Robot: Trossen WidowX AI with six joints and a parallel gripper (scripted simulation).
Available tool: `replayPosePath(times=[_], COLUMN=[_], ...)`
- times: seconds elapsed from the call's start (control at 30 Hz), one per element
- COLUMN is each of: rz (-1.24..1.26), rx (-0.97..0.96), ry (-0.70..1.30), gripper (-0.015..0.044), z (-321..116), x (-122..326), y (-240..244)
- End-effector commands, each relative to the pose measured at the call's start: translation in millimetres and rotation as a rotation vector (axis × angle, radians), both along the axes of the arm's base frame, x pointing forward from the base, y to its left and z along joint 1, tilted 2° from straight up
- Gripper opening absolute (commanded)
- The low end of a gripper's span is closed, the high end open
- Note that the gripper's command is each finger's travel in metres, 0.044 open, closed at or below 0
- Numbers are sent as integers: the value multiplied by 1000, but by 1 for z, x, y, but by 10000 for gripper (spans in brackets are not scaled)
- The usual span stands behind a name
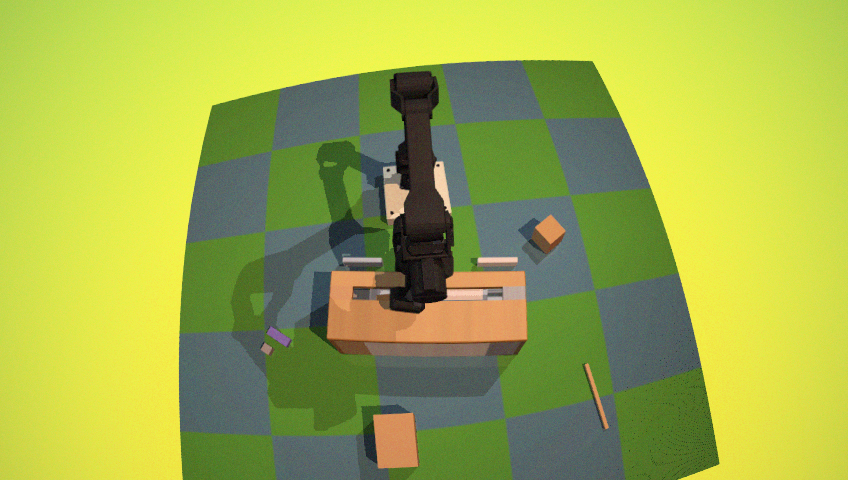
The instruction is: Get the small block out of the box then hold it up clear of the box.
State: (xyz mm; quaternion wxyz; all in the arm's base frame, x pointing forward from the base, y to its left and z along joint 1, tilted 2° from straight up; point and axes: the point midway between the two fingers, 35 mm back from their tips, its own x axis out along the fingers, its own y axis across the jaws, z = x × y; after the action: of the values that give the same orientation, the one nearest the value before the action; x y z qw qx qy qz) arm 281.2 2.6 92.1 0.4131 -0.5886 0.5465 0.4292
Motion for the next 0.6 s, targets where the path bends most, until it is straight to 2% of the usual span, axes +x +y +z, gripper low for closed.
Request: replayPosePath(times=[0.0, 0.57], rz=[0, 0], rx=[-4, -8], ry=[-4, -4], gripper=[400, 400], z=[0, -1], x=[0, 3], y=[-11, -59])
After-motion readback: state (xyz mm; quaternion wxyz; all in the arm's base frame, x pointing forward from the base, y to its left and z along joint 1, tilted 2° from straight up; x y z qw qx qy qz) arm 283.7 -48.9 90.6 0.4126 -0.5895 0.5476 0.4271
